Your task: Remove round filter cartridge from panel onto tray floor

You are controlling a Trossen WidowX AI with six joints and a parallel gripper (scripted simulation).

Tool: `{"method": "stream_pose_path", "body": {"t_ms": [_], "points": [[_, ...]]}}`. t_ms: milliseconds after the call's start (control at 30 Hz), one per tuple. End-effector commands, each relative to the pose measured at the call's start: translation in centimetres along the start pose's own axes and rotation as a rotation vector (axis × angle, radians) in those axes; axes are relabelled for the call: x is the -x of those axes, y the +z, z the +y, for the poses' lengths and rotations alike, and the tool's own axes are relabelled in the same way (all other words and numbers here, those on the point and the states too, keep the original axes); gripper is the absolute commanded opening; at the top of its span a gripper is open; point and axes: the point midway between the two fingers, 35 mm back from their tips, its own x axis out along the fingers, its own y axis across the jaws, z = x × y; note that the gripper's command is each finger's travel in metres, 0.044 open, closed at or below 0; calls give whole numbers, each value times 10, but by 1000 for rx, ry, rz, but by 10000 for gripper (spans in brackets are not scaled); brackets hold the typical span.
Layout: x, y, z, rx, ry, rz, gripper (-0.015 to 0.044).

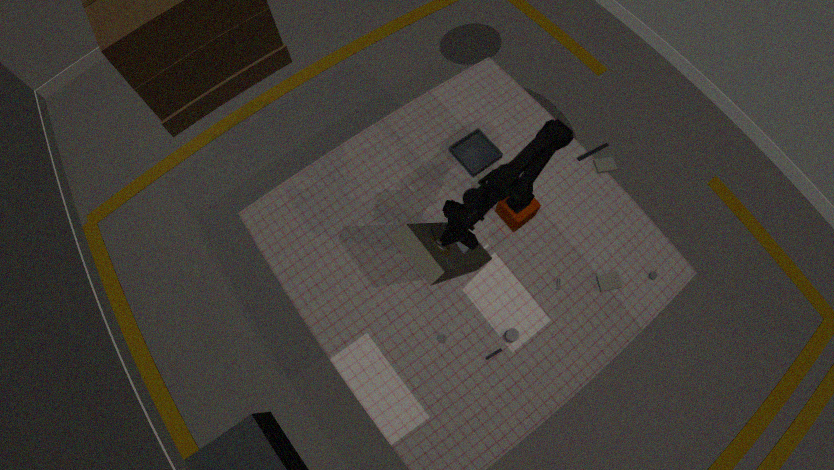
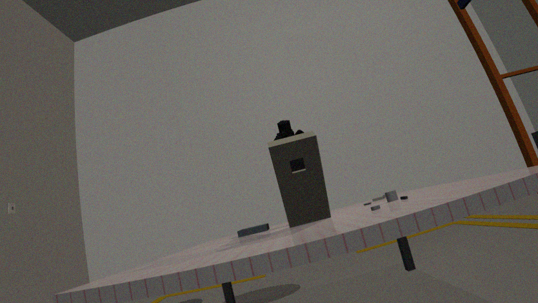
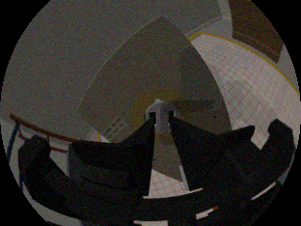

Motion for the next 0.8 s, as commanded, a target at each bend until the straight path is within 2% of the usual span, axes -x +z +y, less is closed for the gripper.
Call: {"method": "stream_pose_path", "body": {"t_ms": [0, 767], "points": [[-6, -3, -2, 6, -1, 9, 89], [-6, -4, -1, 6, -1, 9, 89]]}}
